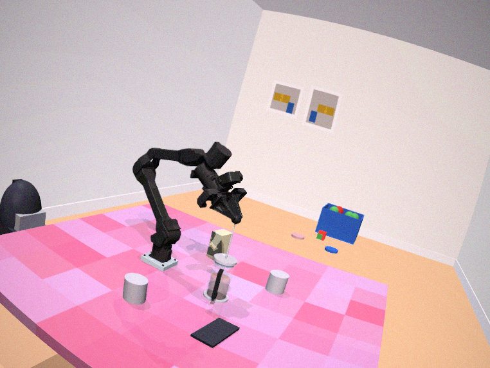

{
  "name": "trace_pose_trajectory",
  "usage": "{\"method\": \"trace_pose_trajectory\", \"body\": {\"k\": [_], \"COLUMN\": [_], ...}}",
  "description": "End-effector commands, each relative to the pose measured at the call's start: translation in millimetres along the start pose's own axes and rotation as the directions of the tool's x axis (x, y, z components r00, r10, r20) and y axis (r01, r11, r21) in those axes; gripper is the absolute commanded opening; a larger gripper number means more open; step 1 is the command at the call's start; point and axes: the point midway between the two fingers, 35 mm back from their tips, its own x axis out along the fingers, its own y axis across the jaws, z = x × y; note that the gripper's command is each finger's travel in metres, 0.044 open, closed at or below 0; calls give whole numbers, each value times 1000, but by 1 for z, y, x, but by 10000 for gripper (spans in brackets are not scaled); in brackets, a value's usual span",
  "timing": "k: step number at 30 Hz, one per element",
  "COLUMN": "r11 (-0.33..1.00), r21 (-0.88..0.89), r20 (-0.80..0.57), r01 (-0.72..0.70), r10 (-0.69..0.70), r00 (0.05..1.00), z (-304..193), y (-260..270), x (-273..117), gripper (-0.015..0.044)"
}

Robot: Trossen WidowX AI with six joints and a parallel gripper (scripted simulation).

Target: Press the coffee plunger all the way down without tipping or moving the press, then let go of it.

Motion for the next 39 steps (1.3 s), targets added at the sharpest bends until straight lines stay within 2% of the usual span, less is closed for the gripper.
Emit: {"method": "trace_pose_trajectory", "body": {"k": [1,39], "r11": [1000,1000], "r21": [0,0], "r20": [-3,-3], "r01": [-4,-4], "r10": [4,4], "r00": [1000,1000], "z": [-1,-38], "y": [1,1], "x": [1,27], "gripper": [128,128]}}
